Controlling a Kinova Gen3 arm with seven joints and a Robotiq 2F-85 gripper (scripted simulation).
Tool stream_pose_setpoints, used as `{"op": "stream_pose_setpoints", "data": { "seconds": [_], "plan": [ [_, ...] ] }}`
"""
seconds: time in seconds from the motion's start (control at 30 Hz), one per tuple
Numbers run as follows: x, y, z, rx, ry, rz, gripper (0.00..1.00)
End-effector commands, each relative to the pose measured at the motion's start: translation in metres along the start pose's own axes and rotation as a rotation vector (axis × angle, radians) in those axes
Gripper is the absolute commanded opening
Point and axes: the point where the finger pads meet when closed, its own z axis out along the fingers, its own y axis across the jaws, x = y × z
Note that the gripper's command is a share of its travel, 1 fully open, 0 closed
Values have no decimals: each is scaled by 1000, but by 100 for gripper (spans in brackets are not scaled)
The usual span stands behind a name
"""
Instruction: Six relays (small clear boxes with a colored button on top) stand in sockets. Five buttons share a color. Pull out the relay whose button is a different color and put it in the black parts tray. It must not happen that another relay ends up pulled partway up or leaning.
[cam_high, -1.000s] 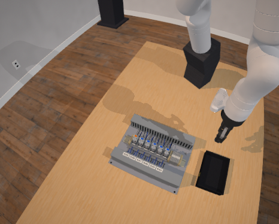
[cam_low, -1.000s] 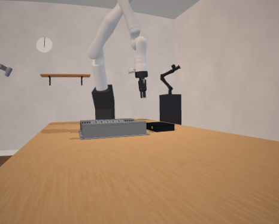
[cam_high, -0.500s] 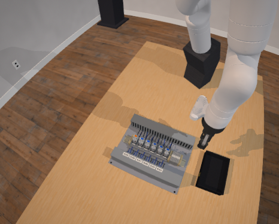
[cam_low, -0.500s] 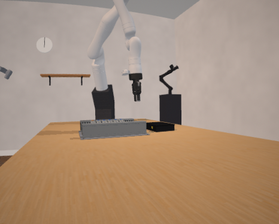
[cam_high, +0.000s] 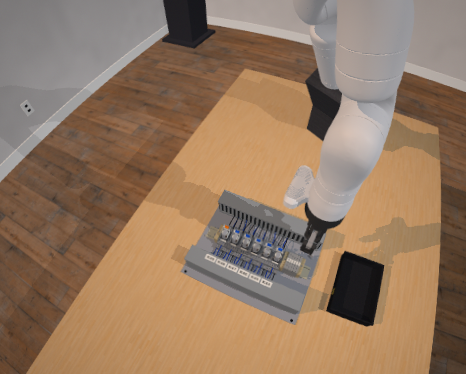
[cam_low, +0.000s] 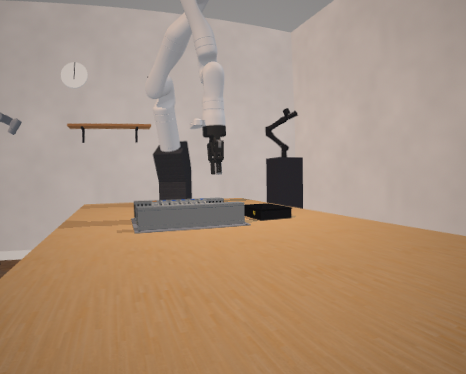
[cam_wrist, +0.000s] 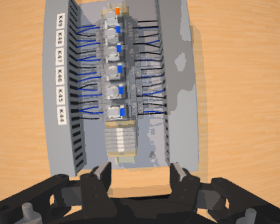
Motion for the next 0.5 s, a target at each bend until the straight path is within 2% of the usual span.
{"op": "stream_pose_setpoints", "data": {
  "seconds": [0.0,0.47],
  "plan": [
    [17,-13,2,6,3,-1,61],
    [55,-27,9,12,22,-43,61]
  ]
}}
